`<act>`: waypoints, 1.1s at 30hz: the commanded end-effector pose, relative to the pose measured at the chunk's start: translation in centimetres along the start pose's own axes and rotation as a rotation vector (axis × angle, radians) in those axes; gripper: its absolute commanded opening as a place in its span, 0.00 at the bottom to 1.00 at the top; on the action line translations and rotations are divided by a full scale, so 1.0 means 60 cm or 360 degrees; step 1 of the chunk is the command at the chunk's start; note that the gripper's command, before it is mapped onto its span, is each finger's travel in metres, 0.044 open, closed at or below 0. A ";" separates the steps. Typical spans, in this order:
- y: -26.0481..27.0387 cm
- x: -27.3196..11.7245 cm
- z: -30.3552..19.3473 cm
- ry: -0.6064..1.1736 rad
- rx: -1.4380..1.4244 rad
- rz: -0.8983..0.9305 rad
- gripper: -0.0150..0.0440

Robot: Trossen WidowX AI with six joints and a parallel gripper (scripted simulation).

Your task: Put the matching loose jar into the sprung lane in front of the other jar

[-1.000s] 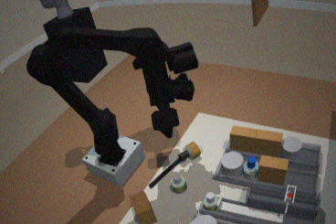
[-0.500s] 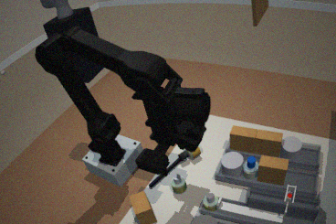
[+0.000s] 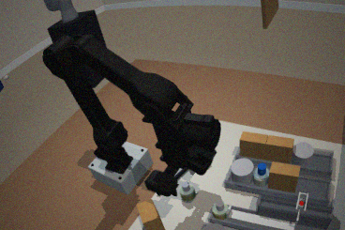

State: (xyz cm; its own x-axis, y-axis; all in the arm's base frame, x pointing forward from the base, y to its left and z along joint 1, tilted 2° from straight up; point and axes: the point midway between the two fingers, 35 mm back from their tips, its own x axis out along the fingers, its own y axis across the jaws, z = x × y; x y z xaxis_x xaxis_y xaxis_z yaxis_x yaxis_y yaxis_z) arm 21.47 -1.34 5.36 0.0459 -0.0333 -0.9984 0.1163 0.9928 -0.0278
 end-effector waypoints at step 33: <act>0.001 0.081 -0.002 0.0011 -0.0004 0.0006 0.73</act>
State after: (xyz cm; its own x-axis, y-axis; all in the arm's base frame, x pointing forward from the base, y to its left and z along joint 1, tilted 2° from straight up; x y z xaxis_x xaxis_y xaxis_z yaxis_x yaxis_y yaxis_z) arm 21.62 -1.48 0.66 0.0422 -0.0333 -0.9986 0.1175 0.9927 -0.0282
